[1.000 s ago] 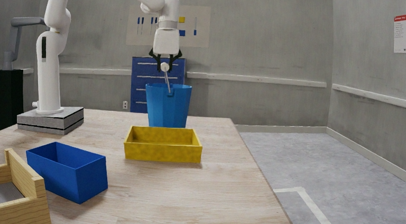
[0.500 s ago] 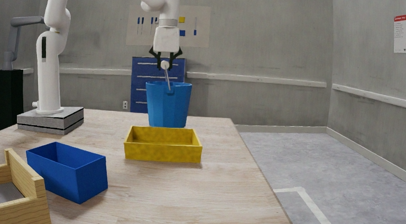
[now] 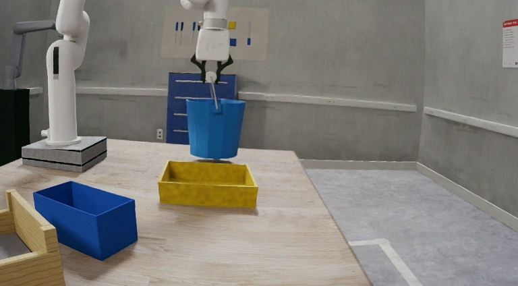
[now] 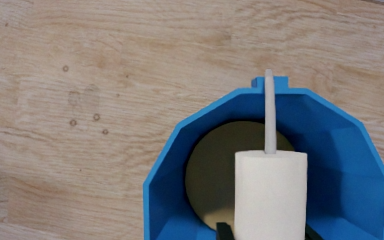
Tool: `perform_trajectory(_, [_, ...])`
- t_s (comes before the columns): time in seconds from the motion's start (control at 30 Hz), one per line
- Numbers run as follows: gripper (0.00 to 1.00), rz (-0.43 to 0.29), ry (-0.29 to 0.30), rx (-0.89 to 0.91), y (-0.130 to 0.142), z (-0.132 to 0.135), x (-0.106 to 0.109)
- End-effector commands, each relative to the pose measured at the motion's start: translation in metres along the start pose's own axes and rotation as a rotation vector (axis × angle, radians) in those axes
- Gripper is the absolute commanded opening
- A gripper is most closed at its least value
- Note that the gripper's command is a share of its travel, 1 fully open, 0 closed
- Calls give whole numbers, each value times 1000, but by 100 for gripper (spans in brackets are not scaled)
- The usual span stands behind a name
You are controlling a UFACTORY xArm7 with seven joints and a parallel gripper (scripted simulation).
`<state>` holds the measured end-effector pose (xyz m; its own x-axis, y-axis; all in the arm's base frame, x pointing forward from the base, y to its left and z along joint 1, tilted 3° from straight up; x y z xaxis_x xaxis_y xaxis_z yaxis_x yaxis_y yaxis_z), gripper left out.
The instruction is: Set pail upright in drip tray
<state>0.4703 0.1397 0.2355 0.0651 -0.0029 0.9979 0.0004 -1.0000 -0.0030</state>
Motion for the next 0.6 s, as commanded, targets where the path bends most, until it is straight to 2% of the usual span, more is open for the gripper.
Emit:
perform_trajectory(0.0, [0,2,7,0,0,1,8])
perform_trajectory(0.57, [0,2,7,0,0,1,36])
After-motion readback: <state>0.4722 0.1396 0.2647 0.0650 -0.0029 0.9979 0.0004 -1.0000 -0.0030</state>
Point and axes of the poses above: the point where the finger pads meet when closed, its own x axis back along the fingers, its own z axis across the jaws, y = z × x, the point moved 6 cm from there along x, back along the fingers, and after that the axes turned 4 degrees about -x, right-handed, at the moved point
